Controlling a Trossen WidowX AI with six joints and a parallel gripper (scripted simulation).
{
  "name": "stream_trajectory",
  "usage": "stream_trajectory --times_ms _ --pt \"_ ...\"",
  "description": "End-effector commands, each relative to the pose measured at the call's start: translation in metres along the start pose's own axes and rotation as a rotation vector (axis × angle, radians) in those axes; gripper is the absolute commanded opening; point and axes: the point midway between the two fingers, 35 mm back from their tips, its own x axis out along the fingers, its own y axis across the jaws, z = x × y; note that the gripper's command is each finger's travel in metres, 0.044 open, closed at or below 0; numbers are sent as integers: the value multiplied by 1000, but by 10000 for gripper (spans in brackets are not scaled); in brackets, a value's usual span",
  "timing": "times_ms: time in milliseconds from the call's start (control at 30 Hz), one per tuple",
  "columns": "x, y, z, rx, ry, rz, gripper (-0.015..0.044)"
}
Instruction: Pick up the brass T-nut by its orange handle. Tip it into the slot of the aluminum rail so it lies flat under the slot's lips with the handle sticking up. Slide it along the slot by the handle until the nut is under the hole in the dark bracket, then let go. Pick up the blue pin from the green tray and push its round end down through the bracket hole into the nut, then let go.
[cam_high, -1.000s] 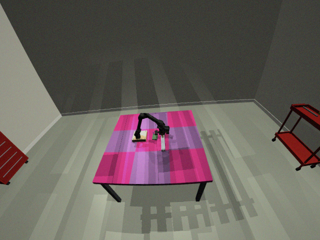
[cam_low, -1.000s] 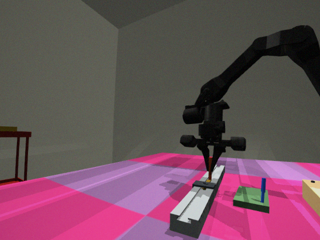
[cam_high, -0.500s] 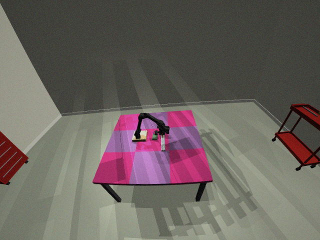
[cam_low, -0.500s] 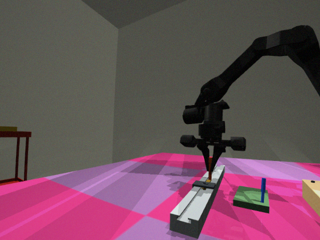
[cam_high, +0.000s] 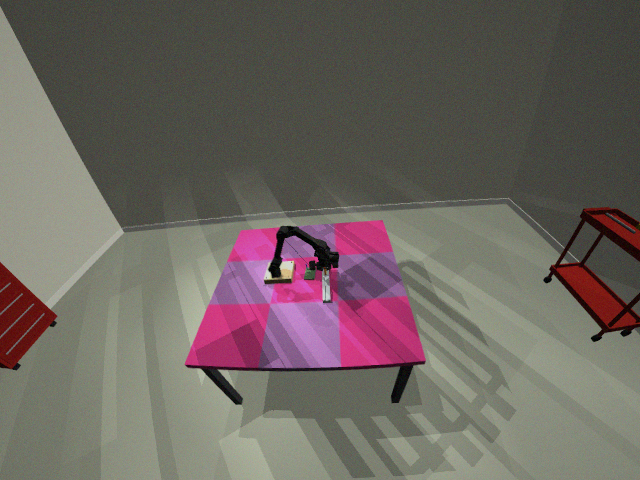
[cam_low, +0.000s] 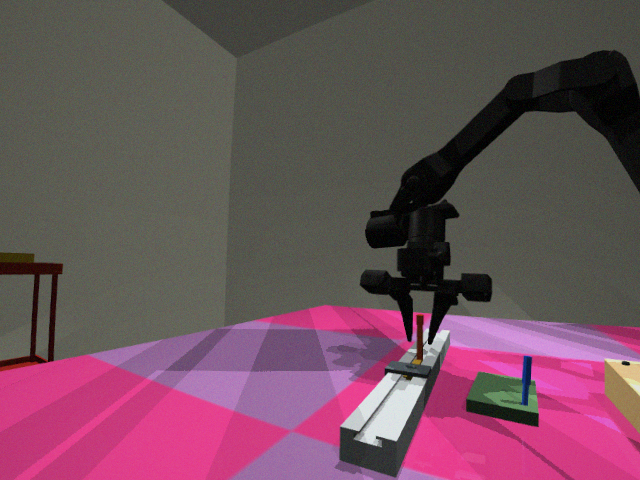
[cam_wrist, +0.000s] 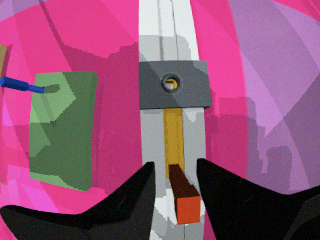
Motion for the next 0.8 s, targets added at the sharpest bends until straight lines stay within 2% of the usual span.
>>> stream_trajectory --times_ms 0,67,233,367,567,767 --pt "0 0 0 0 0 0 145" --pt "-9 -2 4 -45 40 9 198" --pt "-72 -3 35 -330 294 72 329" --pt "-74 -5 39 -341 304 75 434" --pt "-74 -5 42 -327 304 72 440" --pt "-72 33 66 132 310 4 440"
